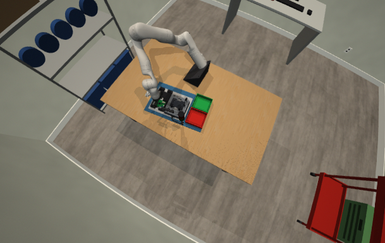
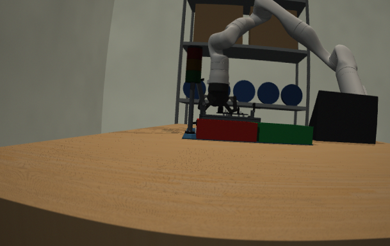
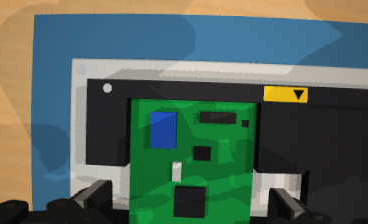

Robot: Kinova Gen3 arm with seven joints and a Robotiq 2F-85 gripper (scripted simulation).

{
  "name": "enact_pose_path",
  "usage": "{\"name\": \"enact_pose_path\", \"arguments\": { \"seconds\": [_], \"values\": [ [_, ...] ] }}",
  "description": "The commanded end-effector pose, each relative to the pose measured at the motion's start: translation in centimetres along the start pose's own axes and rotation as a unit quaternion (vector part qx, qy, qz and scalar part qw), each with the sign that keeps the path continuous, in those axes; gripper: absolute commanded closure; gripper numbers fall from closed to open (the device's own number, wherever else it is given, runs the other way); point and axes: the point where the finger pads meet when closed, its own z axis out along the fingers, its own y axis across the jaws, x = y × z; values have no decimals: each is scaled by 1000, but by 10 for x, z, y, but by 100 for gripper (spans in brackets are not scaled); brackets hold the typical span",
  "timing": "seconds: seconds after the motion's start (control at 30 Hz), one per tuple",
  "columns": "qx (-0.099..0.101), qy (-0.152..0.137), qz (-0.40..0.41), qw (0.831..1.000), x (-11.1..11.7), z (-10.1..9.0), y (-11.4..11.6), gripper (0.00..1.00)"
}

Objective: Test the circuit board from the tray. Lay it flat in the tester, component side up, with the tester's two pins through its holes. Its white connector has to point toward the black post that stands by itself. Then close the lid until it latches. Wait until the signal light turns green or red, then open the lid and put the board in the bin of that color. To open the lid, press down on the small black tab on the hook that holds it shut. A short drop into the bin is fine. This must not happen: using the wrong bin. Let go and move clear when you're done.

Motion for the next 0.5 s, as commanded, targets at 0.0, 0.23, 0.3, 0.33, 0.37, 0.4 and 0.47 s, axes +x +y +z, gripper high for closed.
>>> {"name": "enact_pose_path", "arguments": {
  "seconds": [0.0,0.23,0.3,0.33,0.37,0.4,0.47],
  "values": [
    [1,0,0,1000,0,-1,-1,0],
    [1,0,0,1000,0,0,-1,0],
    [1,0,0,1000,0,1,-1,0],
    [1,0,0,1000,0,2,-1,0],
    [1,0,0,1000,0,3,-1,0],
    [1,0,0,1000,0,4,-1,0],
    [1,0,0,1000,0,6,-1,0]
  ]
}}
